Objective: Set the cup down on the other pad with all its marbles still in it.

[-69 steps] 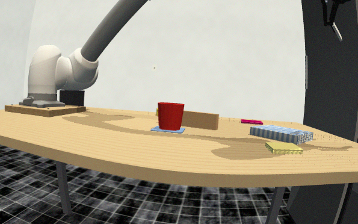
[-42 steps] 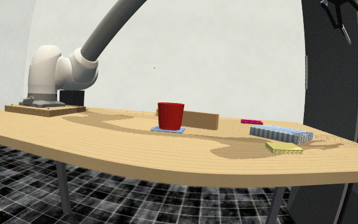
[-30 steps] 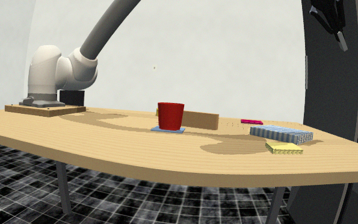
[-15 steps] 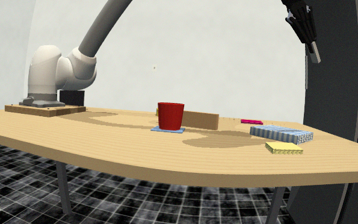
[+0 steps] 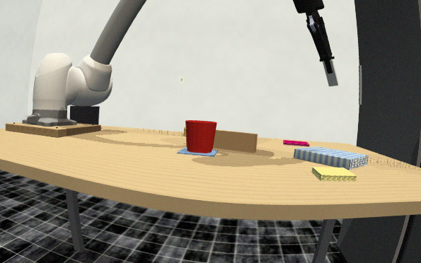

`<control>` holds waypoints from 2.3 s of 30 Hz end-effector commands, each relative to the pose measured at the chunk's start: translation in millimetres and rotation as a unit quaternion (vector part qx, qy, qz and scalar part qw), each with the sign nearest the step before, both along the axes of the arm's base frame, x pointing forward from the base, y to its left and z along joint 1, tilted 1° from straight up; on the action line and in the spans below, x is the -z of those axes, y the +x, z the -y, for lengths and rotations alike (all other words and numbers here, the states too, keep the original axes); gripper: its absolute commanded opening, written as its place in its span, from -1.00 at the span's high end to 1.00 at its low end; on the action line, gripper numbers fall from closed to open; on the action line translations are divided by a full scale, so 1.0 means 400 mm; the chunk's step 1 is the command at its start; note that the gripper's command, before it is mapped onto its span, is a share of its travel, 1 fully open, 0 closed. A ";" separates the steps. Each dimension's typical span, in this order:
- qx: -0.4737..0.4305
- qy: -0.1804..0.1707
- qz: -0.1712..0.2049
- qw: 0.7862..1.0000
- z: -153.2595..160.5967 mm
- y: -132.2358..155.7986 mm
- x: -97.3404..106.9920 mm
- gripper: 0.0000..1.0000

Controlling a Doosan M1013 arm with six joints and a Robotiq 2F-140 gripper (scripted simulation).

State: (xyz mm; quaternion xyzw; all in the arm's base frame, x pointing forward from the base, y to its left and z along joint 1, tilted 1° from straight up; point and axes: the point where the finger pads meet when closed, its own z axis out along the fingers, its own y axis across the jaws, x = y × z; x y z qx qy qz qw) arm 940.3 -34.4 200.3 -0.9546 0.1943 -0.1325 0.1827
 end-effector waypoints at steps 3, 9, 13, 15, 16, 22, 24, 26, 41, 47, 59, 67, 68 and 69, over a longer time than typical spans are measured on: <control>-0.128 -0.063 0.016 0.990 -0.006 -0.125 0.041 1.00; -0.236 -0.110 0.018 0.965 -0.007 -0.234 0.075 1.00; -0.339 -0.148 0.019 0.929 -0.006 -0.338 0.105 1.00; -0.339 -0.148 0.019 0.929 -0.006 -0.338 0.105 1.00; -0.339 -0.148 0.019 0.929 -0.006 -0.338 0.105 1.00; -0.511 -0.197 0.017 0.836 0.001 -0.524 0.154 1.00; -0.546 -0.204 0.016 0.812 0.003 -0.564 0.163 1.00; -0.578 -0.210 0.016 0.788 0.006 -0.601 0.172 1.00; -0.730 -0.223 0.011 0.645 0.023 -0.795 0.214 1.00; -0.732 -0.223 0.011 0.643 0.023 -0.797 0.215 1.00; -0.732 -0.223 0.011 0.643 0.023 -0.797 0.215 -0.18; -0.732 -0.223 0.011 0.643 0.023 -0.797 0.215 -0.18; -0.732 -0.223 0.011 0.643 0.023 -0.797 0.215 -0.18; -0.732 -0.223 0.011 0.643 0.023 -0.797 0.215 -0.18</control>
